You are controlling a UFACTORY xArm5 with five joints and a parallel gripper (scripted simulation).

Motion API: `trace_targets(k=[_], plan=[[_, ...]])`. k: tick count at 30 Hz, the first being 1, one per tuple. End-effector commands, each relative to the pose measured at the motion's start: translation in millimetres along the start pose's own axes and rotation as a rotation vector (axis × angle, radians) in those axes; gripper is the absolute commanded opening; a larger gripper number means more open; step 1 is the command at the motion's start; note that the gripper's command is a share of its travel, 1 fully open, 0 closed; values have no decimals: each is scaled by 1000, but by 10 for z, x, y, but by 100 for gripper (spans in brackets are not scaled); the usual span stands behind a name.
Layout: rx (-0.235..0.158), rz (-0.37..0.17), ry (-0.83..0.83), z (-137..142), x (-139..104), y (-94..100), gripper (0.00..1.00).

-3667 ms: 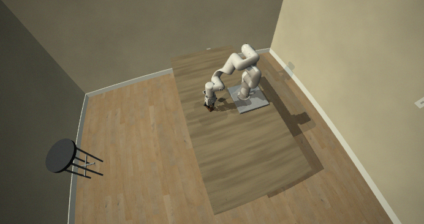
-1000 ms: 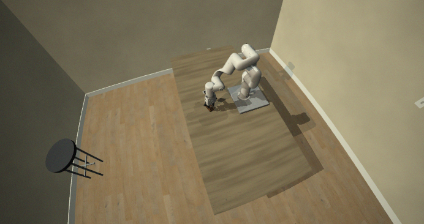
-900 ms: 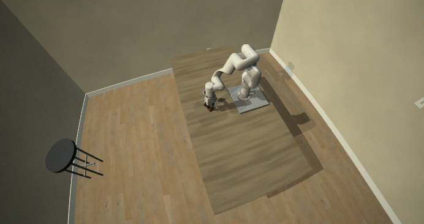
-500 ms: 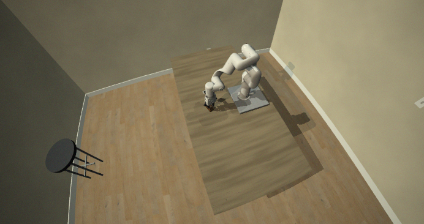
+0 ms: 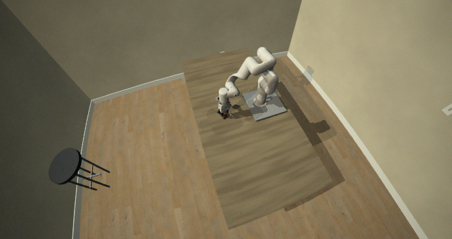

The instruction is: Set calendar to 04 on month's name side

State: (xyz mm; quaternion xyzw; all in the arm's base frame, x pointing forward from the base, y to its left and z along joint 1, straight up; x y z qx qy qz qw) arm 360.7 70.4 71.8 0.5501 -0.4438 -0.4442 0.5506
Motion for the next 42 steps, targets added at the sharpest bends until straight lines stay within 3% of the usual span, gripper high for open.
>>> trace_targets(k=[1, 17, 42], plan=[[3, 0, 0, -9, 0, -42, 49], [3, 0, 0, -9, -2, -240, 49], [3, 0, 0, -9, -2, -250, 49]])
Point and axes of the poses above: the point where the finger pads meet when closed, its own y axis back along the fingers, its own z axis across the jaws, x = y × z, the point moved 3 cm from there along y, back along the fingers, and after that the axes turned 11 degrees about -y, right-handed, at the moved point
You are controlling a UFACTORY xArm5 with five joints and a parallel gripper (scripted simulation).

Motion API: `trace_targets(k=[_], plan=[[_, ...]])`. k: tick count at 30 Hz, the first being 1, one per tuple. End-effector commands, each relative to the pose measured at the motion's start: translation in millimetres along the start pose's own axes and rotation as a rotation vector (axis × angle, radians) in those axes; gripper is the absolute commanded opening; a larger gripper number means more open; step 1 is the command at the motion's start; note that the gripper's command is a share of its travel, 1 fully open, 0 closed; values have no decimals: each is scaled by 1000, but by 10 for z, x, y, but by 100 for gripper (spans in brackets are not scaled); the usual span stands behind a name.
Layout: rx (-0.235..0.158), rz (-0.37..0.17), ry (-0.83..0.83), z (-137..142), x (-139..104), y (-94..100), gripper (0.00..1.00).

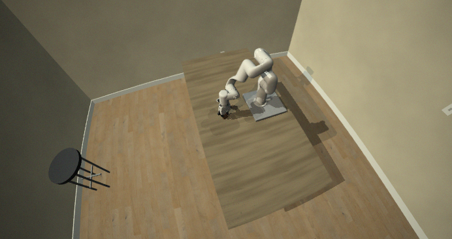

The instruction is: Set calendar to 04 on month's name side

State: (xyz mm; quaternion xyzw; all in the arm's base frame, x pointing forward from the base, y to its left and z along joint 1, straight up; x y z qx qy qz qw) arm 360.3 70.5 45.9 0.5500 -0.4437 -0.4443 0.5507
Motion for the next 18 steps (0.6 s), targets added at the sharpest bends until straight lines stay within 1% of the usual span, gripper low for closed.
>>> trace_targets(k=[1, 16, 17, 18], plan=[[3, 0, 0, -11, 0, 9, 49], [3, 0, 0, -11, 0, 9, 49], [3, 0, 0, -11, 0, 9, 29], [3, 0, 0, -11, 0, 9, 29]])
Point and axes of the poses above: the point where the finger pads meet when closed, its own y axis back along the fingers, its own z axis across the jaws, x = y × z, the point moved 3 cm from there along y, back along the fingers, and after that the axes turned 11 degrees about -y, right-handed, at the moved point
